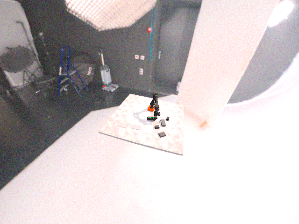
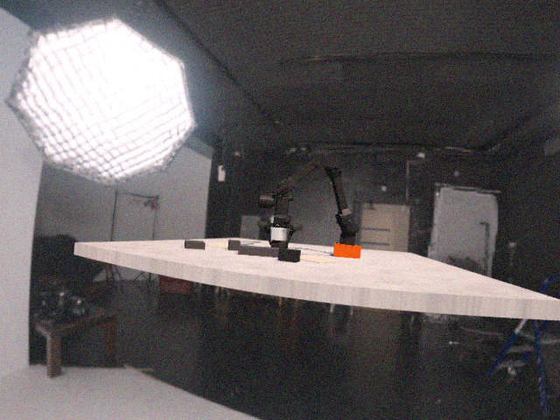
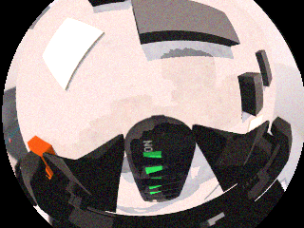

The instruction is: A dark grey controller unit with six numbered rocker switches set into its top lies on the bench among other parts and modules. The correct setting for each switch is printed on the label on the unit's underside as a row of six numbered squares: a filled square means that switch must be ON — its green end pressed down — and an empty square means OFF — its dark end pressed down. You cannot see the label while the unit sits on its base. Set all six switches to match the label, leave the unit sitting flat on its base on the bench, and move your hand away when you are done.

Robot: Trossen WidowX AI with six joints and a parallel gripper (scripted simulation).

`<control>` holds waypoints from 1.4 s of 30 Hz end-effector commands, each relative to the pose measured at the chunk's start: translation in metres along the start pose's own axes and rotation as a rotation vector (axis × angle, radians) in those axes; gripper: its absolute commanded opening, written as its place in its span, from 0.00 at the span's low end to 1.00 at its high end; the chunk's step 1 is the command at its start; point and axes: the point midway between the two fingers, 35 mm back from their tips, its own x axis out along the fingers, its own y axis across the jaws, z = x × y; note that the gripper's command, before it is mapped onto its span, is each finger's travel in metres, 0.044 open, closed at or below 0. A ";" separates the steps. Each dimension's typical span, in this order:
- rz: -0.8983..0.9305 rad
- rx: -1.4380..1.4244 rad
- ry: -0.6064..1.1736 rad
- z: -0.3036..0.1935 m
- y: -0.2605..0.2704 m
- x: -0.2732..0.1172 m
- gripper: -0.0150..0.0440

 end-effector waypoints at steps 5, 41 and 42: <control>0.010 0.008 0.009 -0.002 0.003 0.005 0.83; 0.002 0.001 0.005 -0.061 0.000 -0.037 1.00; 0.002 0.001 0.005 -0.061 0.000 -0.037 1.00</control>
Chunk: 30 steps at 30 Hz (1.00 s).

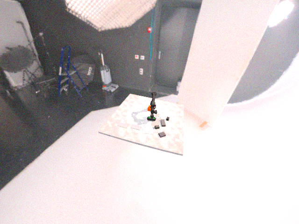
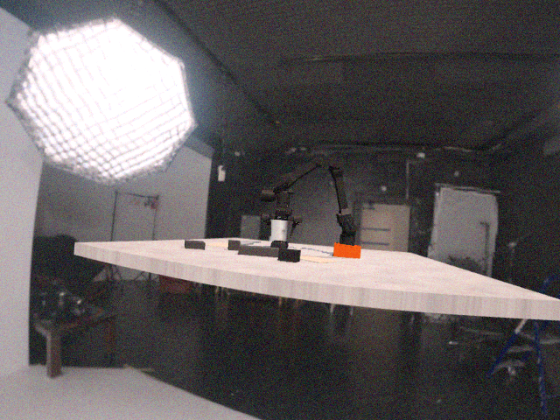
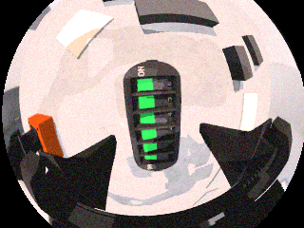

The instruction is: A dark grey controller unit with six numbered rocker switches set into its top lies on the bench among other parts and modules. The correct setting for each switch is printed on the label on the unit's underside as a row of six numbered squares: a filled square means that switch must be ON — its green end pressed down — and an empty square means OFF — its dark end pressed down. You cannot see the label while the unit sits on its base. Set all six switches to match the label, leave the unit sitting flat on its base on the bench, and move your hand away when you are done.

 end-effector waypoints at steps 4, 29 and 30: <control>-0.003 -0.003 0.004 -0.001 -0.001 -0.001 1.00; 0.000 0.000 0.000 0.000 0.000 -0.050 0.42; 0.000 0.000 0.000 0.000 0.000 -0.050 0.38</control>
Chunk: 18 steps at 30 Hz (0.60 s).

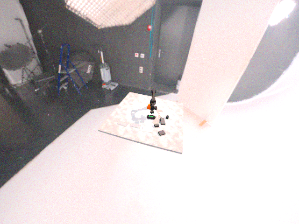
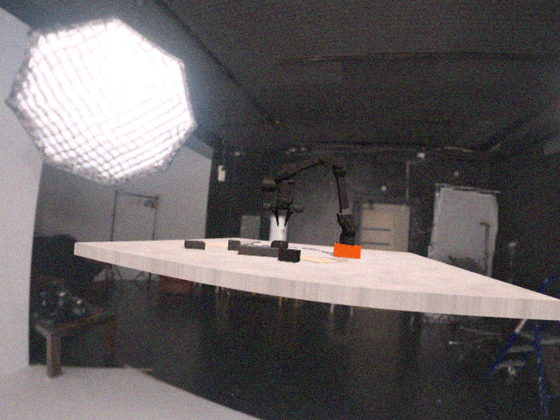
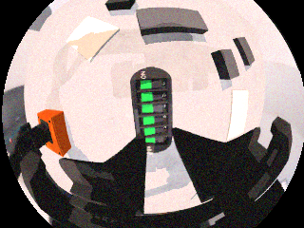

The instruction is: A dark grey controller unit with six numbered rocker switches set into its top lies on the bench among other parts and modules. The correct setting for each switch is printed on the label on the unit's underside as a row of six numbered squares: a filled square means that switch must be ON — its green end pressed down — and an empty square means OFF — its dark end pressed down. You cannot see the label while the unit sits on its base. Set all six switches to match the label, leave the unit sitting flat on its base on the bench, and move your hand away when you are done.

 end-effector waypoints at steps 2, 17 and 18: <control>-0.004 -0.001 0.000 0.000 -0.001 -0.002 0.29; 0.000 0.000 0.000 0.000 0.000 0.000 0.43; 0.000 0.000 0.000 0.000 0.000 0.000 0.48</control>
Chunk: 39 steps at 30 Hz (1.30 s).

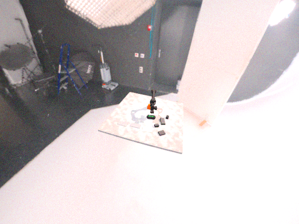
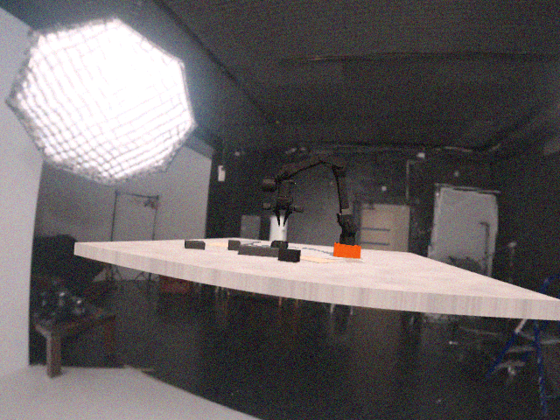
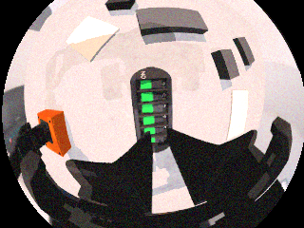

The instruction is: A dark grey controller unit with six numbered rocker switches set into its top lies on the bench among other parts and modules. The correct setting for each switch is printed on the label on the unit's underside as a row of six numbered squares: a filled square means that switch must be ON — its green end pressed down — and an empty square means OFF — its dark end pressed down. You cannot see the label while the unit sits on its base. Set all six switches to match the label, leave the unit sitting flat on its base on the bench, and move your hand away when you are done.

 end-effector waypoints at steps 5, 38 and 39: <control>0.000 0.000 0.000 0.000 0.000 0.000 0.70; 0.004 0.048 0.013 0.000 0.046 0.057 0.25; 0.004 0.048 0.013 0.000 0.046 0.057 0.25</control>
